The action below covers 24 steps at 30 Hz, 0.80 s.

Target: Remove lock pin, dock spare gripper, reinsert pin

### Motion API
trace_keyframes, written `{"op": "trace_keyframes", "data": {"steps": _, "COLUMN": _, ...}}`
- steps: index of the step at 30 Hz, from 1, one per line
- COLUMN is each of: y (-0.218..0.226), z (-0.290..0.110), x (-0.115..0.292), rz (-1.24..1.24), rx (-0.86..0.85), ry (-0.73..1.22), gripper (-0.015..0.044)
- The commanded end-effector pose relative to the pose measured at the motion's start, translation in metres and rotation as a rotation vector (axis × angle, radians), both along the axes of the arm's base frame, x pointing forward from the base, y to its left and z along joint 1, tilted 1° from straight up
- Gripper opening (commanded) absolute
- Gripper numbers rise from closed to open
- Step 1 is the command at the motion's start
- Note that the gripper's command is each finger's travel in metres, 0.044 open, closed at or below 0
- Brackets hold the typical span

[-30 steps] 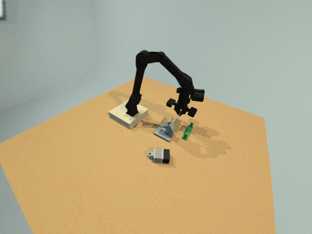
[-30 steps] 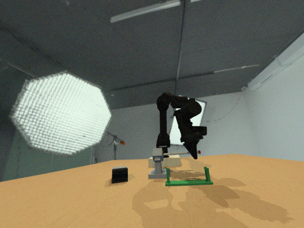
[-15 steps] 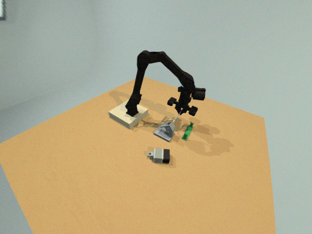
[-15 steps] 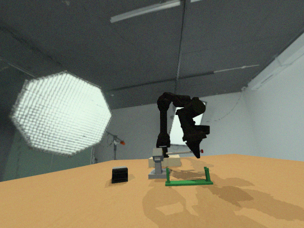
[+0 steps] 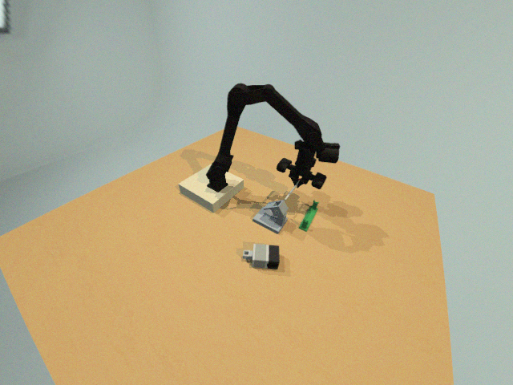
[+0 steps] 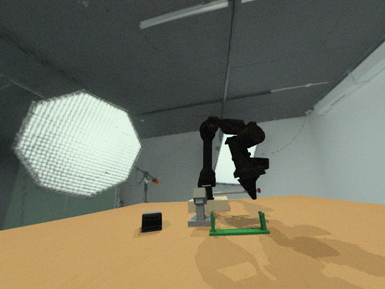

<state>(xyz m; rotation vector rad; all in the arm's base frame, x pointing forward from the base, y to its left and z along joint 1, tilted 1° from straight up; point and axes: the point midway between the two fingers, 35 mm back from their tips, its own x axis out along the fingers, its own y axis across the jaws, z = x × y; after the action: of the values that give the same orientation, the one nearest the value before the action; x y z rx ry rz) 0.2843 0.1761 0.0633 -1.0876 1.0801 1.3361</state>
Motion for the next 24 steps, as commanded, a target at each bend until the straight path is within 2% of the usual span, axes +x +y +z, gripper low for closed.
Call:
{"op": "trace_keyframes", "data": {"steps": 1, "y": 0.001, "z": 0.004, "x": 0.001, "rz": -0.003, "rx": 0.000, "ry": -0.003, "gripper": 0.0000}}
{"op": "trace_keyframes", "data": {"steps": 14, "y": -0.001, "z": 0.024, "x": -0.004, "rz": 0.001, "rx": -0.008, "ry": 0.015, "gripper": 0.0000}}
{"op": "trace_keyframes", "data": {"steps": 24, "y": 0.000, "z": 0.020, "x": -0.001, "rz": 0.002, "rx": -0.011, "ry": 0.020, "gripper": 0.0000}}
